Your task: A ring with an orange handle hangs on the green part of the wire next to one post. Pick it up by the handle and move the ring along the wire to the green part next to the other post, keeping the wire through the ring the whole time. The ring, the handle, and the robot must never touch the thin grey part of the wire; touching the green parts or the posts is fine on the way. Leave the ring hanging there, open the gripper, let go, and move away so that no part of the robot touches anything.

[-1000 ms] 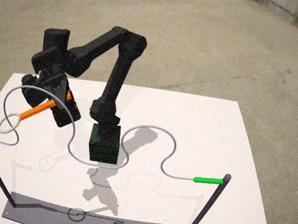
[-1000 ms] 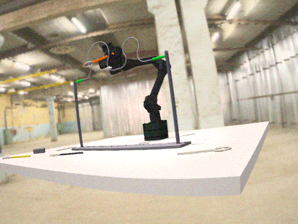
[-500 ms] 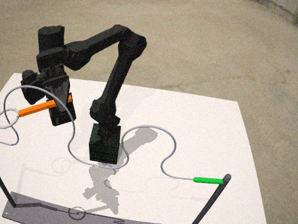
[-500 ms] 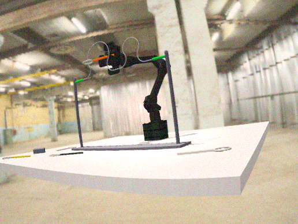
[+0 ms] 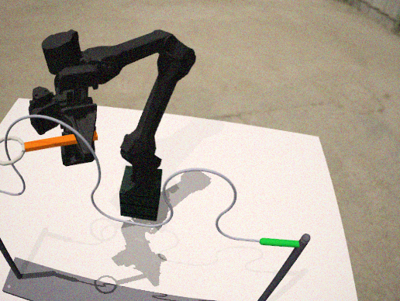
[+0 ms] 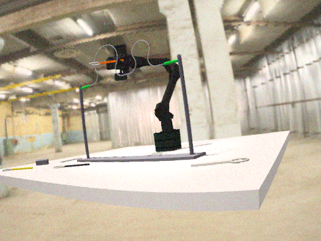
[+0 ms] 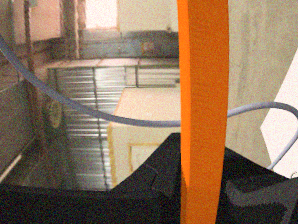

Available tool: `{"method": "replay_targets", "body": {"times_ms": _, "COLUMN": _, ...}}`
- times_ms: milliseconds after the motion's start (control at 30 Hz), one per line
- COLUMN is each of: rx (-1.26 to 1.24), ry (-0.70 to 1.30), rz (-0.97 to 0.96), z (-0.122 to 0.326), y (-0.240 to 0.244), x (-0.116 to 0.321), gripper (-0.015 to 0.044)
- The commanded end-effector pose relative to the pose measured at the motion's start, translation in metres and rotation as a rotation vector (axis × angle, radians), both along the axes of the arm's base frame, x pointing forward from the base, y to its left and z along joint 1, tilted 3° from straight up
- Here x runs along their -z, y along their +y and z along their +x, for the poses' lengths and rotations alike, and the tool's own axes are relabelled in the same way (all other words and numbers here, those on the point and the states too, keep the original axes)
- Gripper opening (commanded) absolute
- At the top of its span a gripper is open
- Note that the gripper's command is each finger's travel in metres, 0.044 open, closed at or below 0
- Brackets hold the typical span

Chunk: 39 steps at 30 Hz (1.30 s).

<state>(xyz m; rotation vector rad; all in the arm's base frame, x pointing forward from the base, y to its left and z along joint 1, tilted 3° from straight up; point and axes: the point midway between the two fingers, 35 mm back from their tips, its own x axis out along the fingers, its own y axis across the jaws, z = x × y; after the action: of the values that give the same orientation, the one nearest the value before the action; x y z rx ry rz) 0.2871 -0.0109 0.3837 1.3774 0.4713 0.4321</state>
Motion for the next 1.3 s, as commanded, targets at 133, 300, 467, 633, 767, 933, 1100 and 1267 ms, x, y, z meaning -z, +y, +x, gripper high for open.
{"method": "replay_targets", "body": {"times_ms": 133, "rx": 0.004, "ry": -0.007, "rz": -0.106, "z": 0.002, "y": -0.002, "x": 0.002, "gripper": -0.0150}}
{"method": "replay_targets", "body": {"times_ms": 300, "rx": 0.006, "ry": -0.009, "rz": -0.171, "z": 0.002, "y": -0.002, "x": 0.004, "gripper": -0.0150}}
{"method": "replay_targets", "body": {"times_ms": 467, "rx": 0.009, "ry": -0.011, "rz": -0.235, "z": 0.002, "y": -0.003, "x": 0.006, "gripper": -0.0150}}
{"method": "replay_targets", "body": {"times_ms": 633, "rx": 0.011, "ry": -0.013, "rz": -0.299, "z": 0.002, "y": -0.003, "x": 0.008, "gripper": -0.0150}}
{"method": "replay_targets", "body": {"times_ms": 767, "rx": 0.013, "ry": -0.014, "rz": -0.351, "z": 0.002, "y": -0.004, "x": 0.009, "gripper": -0.0150}}
{"method": "replay_targets", "body": {"times_ms": 933, "rx": 0.016, "ry": -0.016, "rz": -0.415, "z": 0.002, "y": -0.005, "x": 0.011, "gripper": -0.0150}}
{"method": "replay_targets", "body": {"times_ms": 1100, "rx": 0.020, "ry": -0.018, "rz": -0.480, "z": 0.002, "y": -0.006, "x": 0.013, "gripper": -0.0150}}
{"method": "replay_targets", "body": {"times_ms": 1267, "rx": 0.023, "ry": -0.020, "rz": -0.544, "z": 0.002, "y": -0.007, "x": 0.015, "gripper": -0.0150}}
